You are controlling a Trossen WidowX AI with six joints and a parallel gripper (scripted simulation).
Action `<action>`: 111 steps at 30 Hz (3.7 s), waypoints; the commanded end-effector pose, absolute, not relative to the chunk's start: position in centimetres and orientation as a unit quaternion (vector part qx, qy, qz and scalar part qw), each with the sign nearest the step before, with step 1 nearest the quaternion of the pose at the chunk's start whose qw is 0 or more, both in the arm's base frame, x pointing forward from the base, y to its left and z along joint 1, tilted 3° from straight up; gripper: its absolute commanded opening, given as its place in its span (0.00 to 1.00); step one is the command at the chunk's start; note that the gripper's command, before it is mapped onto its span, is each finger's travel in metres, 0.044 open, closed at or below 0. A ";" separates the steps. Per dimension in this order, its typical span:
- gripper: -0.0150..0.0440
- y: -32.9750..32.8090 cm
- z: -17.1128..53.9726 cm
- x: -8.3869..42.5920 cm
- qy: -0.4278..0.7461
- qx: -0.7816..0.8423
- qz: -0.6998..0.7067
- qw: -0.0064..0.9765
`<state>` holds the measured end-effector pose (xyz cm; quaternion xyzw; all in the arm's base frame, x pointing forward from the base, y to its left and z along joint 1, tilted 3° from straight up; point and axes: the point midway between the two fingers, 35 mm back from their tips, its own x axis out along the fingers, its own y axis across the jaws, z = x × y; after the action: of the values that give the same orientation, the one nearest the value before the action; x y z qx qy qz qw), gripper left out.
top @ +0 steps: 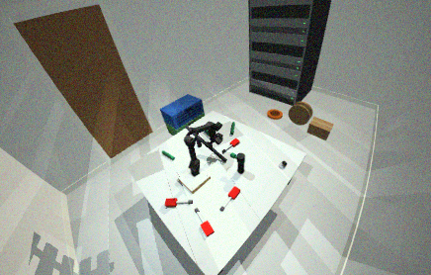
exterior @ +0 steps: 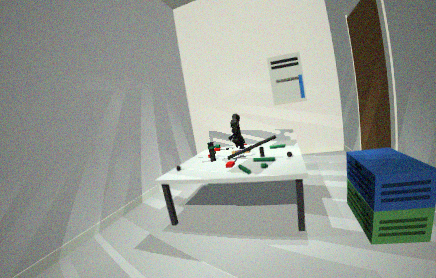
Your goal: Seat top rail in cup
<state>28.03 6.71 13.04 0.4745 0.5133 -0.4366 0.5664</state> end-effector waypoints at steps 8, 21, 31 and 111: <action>1.00 6.7 9.9 28.0 0.515 0.473 -0.443 0.561; 1.00 6.7 8.4 28.2 0.516 0.473 -0.443 0.560; 1.00 6.7 6.8 28.4 0.516 0.473 -0.443 0.561; 0.25 2.5 12.6 28.1 0.417 0.393 -0.518 0.634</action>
<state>28.08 2.52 12.60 0.3932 0.4170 -0.5191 0.6340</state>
